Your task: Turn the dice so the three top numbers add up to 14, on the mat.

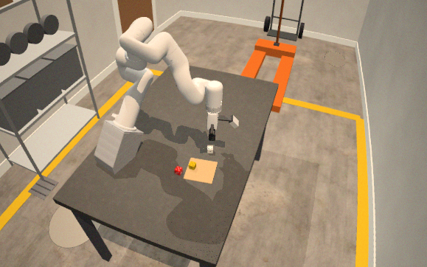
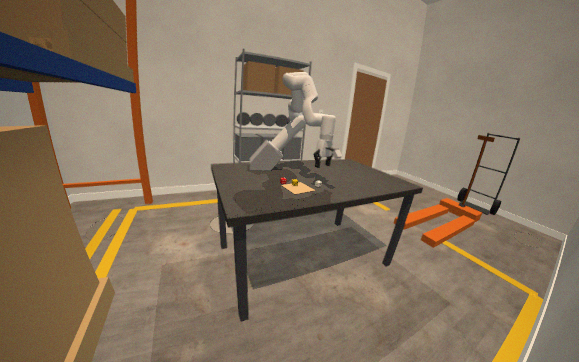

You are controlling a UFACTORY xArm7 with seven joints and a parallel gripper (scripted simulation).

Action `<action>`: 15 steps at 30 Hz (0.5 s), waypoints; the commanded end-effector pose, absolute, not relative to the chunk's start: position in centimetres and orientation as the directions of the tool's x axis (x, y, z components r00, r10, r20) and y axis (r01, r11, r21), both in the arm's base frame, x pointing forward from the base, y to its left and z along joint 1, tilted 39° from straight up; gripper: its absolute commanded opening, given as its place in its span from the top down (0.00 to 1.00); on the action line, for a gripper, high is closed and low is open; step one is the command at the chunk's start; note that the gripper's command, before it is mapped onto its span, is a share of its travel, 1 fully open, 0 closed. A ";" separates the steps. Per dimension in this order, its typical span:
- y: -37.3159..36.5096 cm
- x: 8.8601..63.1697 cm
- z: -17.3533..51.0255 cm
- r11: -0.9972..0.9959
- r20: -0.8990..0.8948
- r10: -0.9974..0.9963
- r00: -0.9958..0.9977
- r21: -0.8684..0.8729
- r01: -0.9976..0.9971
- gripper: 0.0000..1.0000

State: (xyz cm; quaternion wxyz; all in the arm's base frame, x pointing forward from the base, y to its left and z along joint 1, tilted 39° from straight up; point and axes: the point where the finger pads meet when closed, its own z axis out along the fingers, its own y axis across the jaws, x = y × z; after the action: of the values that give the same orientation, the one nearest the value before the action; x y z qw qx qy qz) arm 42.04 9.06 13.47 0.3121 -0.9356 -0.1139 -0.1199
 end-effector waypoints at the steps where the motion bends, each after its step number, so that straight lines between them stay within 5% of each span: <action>1: 9.1 42.0 13.4 -0.790 0.213 0.040 0.976 -0.592 0.161 0.00; 15: 9.5 41.4 12.9 -0.727 -0.106 -0.302 0.948 -0.618 -0.300 0.00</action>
State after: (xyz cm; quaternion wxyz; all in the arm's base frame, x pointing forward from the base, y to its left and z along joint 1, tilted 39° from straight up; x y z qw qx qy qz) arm 41.43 9.48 12.98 0.3325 -0.9382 0.0912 -0.0296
